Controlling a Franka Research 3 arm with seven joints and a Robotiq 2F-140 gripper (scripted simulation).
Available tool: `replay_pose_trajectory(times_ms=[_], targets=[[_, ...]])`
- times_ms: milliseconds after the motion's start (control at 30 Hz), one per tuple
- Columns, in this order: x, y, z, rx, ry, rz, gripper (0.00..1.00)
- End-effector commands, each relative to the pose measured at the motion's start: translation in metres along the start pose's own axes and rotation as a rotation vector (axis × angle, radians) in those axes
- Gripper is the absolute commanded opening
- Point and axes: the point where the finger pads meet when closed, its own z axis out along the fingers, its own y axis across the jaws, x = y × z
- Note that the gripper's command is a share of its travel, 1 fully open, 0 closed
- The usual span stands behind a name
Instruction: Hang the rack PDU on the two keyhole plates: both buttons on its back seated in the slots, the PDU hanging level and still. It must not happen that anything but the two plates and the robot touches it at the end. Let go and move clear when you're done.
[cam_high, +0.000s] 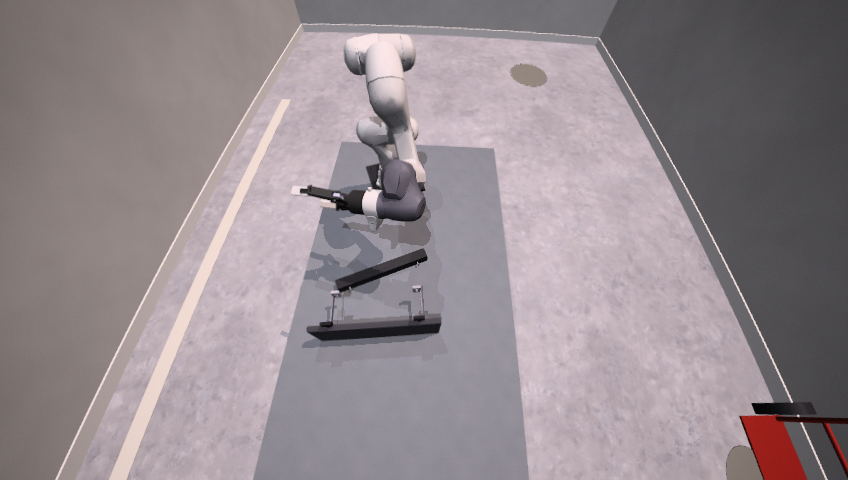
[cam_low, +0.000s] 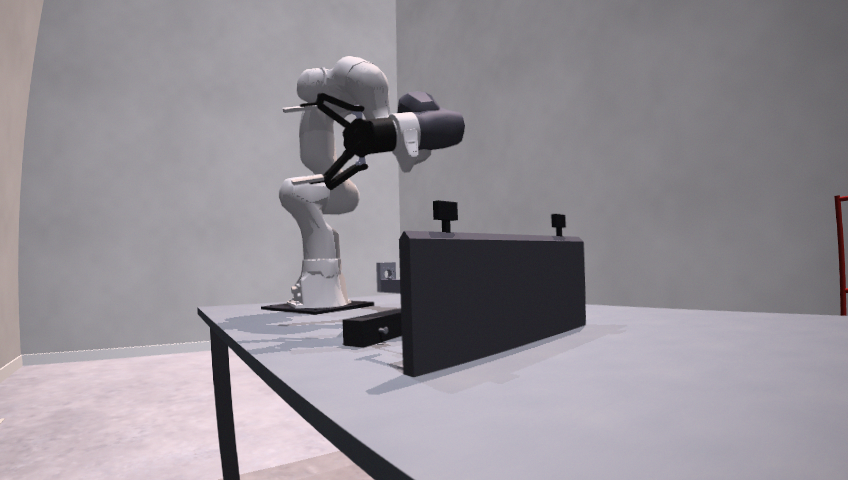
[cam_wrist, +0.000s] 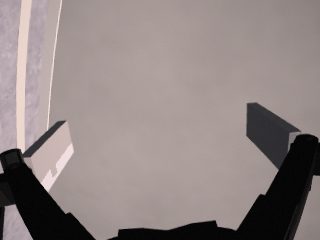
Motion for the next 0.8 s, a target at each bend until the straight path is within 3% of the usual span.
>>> replay_pose_trajectory(times_ms=[0,567,600,633,700,733,767], targets=[[0.000,0.000,0.000,0.000,0.000,0.000,1.00],[0.000,-0.001,0.000,0.004,0.000,0.003,1.00],[0.000,-0.006,0.000,0.027,0.001,0.018,1.00],[0.001,-0.017,-0.001,0.082,0.001,0.054,1.00],[0.007,-0.057,-0.013,0.272,-0.007,0.184,1.00],[0.007,-0.057,-0.013,0.298,-0.007,0.205,1.00],[0.013,-0.081,-0.030,0.353,-0.019,0.234,1.00]])
